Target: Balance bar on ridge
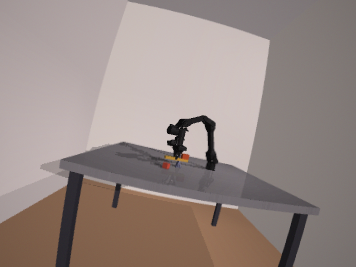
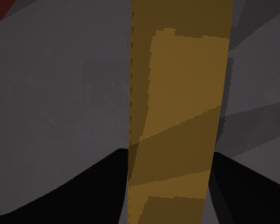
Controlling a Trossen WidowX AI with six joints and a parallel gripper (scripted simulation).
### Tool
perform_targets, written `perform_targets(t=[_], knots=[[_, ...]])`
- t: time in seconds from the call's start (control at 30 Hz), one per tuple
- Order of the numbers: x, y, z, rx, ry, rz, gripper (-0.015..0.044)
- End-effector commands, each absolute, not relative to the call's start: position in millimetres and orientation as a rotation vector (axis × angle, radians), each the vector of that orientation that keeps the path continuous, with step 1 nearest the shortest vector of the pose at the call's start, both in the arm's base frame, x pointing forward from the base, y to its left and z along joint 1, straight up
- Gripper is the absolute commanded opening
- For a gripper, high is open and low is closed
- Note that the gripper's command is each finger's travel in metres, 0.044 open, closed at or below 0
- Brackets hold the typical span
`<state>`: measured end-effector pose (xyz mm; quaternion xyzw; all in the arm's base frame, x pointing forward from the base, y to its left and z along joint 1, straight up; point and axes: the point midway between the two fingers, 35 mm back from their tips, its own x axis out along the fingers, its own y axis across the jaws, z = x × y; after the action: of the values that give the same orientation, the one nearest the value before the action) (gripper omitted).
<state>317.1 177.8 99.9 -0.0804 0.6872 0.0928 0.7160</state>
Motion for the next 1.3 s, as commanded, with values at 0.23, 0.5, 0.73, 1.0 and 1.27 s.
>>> perform_targets(t=[0.23, 0.5, 0.73, 1.0, 1.27], knots=[[317, 178, 100, -0.178, 1.522, 0.205, 0.0185], [317, 178, 100, -0.178, 1.522, 0.205, 0.0211], [317, 178, 100, -0.178, 1.522, 0.205, 0.0395], [320, 179, 127, -0.178, 1.521, 0.206, 0.0440], [314, 176, 200, -0.178, 1.522, 0.206, 0.0440]])
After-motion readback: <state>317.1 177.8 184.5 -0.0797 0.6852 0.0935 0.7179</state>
